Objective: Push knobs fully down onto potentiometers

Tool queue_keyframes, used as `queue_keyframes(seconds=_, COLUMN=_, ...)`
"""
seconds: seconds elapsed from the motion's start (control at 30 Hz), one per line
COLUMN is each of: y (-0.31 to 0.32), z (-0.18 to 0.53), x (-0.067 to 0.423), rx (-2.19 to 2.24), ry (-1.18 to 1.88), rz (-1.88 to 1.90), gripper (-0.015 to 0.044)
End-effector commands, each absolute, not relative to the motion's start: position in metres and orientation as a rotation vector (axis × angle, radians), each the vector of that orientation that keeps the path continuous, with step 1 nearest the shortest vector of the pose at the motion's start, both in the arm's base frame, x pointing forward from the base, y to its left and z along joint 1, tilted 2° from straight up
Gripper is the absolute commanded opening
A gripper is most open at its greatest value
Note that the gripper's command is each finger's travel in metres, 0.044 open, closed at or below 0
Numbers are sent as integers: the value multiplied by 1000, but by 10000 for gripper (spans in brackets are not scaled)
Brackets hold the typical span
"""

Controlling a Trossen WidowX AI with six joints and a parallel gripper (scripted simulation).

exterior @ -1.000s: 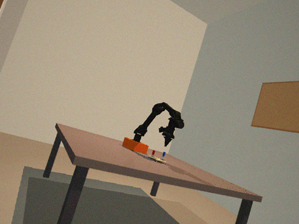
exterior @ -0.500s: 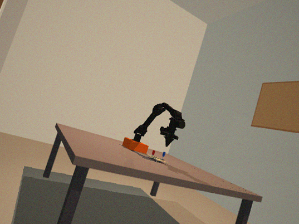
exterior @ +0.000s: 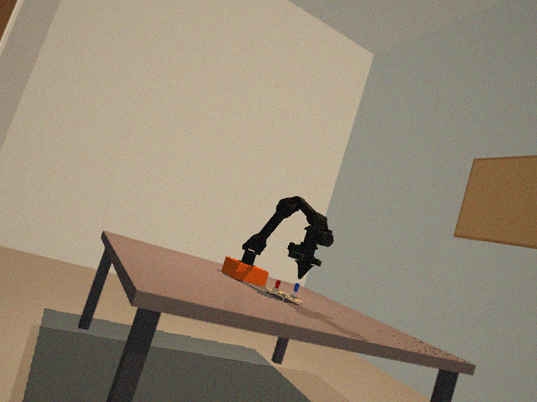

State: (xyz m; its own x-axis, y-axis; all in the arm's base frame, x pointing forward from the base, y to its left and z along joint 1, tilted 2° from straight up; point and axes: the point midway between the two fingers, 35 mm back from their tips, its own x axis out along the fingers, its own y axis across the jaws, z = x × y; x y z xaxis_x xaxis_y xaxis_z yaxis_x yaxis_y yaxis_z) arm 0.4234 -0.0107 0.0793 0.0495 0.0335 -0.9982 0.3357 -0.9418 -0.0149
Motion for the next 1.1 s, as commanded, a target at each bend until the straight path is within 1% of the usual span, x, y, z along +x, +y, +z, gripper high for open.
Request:
queue_keyframes(seconds=0.0, y=-10, z=72, x=423, rx=2104, ry=379, rz=-1998, gripper=0)
queue_keyframes(seconds=1.07, y=-9, z=60, x=423, rx=2104, ry=379, rz=-1998, gripper=0)
